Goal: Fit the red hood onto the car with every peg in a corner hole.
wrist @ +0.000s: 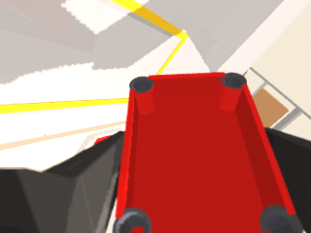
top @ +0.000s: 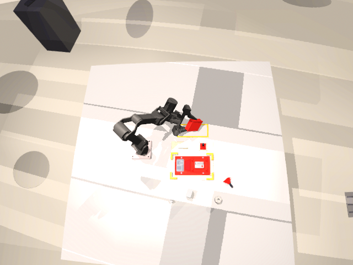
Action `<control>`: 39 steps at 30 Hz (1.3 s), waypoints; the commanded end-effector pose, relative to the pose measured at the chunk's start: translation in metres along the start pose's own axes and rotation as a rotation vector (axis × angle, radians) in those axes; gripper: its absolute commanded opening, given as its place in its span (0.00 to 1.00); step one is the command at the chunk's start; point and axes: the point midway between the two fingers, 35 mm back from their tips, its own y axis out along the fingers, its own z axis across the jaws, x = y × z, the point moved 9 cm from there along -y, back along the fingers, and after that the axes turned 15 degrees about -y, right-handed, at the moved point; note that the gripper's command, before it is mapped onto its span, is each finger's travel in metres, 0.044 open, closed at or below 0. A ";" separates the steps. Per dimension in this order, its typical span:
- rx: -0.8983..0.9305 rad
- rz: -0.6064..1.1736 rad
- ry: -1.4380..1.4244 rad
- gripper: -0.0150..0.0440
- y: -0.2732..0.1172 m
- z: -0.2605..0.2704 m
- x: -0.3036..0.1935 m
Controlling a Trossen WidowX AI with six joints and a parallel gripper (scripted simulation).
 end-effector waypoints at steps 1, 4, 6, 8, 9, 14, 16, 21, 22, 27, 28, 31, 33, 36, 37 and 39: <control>0.003 0.004 -0.118 0.25 0.001 0.003 0.003; 0.003 0.004 -0.210 0.25 0.002 0.005 0.007; 0.004 0.004 -0.271 0.25 0.002 0.006 0.009; 0.004 0.003 -0.332 0.25 0.003 0.008 0.012; 0.004 0.003 -0.363 0.25 0.004 0.009 0.014; 0.004 0.003 -0.516 0.25 0.006 0.015 0.023; 0.005 0.002 -0.578 0.25 0.007 0.018 0.027; 0.005 0.001 -0.733 0.25 0.008 0.025 0.038; 0.005 0.002 -0.728 0.25 0.008 0.025 0.037; 0.000 0.006 -0.645 0.25 0.007 0.019 0.031; -0.001 0.014 -0.670 0.30 0.007 0.019 0.032; -0.001 0.014 -0.670 0.43 0.007 0.019 0.032; -0.001 0.014 -0.670 0.52 0.007 0.019 0.032; -0.001 0.014 -0.670 0.65 0.007 0.019 0.032; -0.001 0.014 -0.670 0.70 0.007 0.019 0.032; -0.001 0.014 -0.670 0.79 0.007 0.019 0.032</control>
